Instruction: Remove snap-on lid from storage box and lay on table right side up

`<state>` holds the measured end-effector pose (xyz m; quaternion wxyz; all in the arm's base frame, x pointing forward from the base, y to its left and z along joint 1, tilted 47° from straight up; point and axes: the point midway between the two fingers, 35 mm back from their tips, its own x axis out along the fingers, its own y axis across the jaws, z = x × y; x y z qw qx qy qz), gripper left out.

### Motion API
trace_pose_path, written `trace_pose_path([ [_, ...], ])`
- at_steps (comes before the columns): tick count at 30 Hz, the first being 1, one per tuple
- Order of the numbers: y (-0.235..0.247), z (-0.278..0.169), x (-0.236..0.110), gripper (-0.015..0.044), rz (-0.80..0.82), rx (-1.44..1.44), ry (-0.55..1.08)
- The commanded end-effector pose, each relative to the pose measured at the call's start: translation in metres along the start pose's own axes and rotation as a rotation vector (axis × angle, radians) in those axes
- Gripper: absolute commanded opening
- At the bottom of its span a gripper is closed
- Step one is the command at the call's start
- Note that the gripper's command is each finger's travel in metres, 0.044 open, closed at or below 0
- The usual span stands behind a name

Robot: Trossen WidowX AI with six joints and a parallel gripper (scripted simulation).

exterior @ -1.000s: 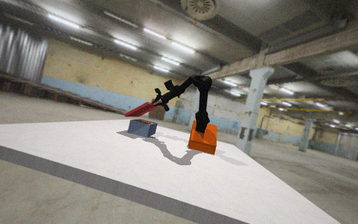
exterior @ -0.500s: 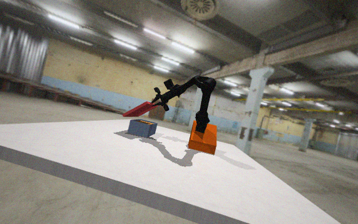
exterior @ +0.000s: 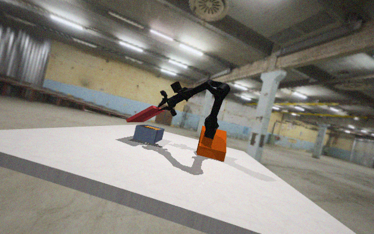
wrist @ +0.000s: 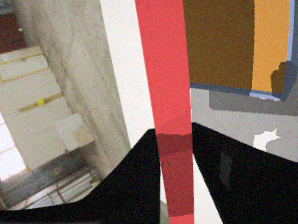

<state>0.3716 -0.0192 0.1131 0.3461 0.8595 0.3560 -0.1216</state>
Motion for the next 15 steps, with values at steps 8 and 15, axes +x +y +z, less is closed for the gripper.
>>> trace_pose_path([
  [8,0.001,-0.021,-0.004,0.0000,0.012,-0.002,-0.006],
  [15,0.000,-0.035,-0.005,0.0000,0.012,-0.001,-0.006],
])
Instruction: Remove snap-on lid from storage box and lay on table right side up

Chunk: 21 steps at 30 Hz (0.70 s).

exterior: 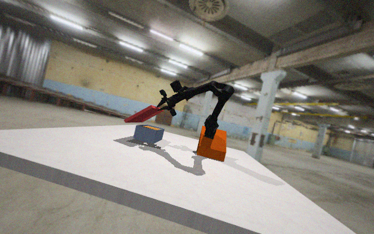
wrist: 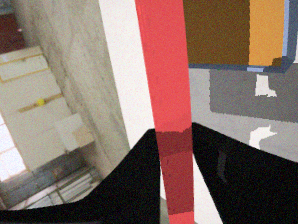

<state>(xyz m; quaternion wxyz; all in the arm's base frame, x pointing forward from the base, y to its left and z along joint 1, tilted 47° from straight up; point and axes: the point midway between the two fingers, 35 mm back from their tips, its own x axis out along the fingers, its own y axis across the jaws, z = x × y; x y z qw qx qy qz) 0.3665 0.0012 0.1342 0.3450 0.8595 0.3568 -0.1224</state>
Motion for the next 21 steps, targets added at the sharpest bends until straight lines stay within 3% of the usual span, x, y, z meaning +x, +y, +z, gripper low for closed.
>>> trace_pose_path([
  [1,0.003,-0.007,-0.003,0.0000,0.014,-0.003,-0.006],
  [21,-0.001,-0.047,-0.007,0.0000,0.014,-0.002,-0.004],
])
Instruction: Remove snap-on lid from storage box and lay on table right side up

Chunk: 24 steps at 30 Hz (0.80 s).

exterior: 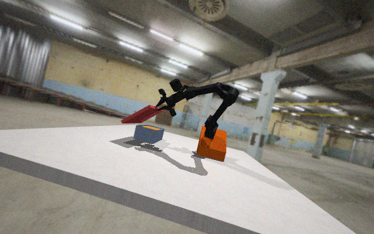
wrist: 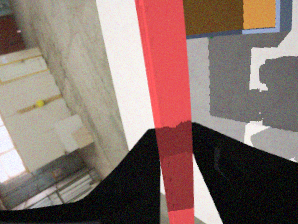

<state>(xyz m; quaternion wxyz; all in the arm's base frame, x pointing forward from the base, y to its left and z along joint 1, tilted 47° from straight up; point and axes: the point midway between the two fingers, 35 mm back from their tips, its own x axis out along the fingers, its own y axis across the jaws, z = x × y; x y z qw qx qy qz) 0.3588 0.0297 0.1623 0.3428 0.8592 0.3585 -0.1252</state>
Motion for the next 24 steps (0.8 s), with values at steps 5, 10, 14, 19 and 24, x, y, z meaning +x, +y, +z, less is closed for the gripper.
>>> trace_pose_path([
  [5,0.004,-0.017,-0.004,0.0000,0.019,-0.006,-0.002],
  [10,0.003,-0.027,-0.005,0.0000,0.019,-0.006,-0.002],
  [14,0.003,-0.035,-0.006,0.0000,0.019,-0.006,-0.001],
  [19,0.002,-0.045,-0.007,0.0000,0.019,-0.006,-0.001],
  [24,0.001,-0.055,-0.008,0.0000,0.019,-0.005,-0.001],
])
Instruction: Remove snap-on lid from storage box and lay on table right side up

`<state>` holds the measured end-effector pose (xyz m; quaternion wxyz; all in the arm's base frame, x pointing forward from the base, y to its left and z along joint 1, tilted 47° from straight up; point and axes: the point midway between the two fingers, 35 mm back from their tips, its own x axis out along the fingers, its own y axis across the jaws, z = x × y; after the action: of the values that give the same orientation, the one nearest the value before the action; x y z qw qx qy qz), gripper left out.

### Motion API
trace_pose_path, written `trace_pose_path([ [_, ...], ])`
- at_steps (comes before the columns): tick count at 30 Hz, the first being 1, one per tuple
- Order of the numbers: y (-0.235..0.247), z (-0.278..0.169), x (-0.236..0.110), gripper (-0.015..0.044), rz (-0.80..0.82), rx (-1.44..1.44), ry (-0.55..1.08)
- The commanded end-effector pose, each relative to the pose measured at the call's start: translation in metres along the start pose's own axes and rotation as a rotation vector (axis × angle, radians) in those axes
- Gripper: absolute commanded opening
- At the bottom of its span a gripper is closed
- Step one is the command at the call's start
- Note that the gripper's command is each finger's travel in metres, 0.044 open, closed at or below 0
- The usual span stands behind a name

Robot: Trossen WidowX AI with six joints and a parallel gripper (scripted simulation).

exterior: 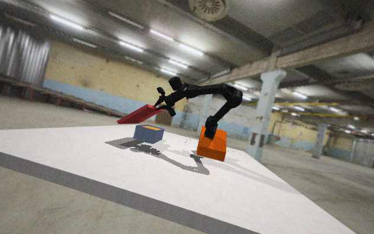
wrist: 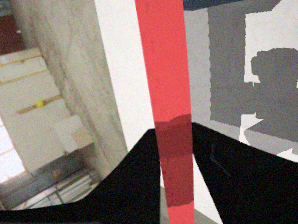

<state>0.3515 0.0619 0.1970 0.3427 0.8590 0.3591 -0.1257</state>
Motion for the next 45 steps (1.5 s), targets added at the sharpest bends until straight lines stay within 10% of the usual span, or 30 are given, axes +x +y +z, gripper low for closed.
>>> trace_pose_path([
  [1,0.005,-0.009,-0.004,0.0000,0.021,-0.006,0.000],
  [45,-0.002,-0.098,-0.013,0.0000,0.023,-0.004,0.004],
])
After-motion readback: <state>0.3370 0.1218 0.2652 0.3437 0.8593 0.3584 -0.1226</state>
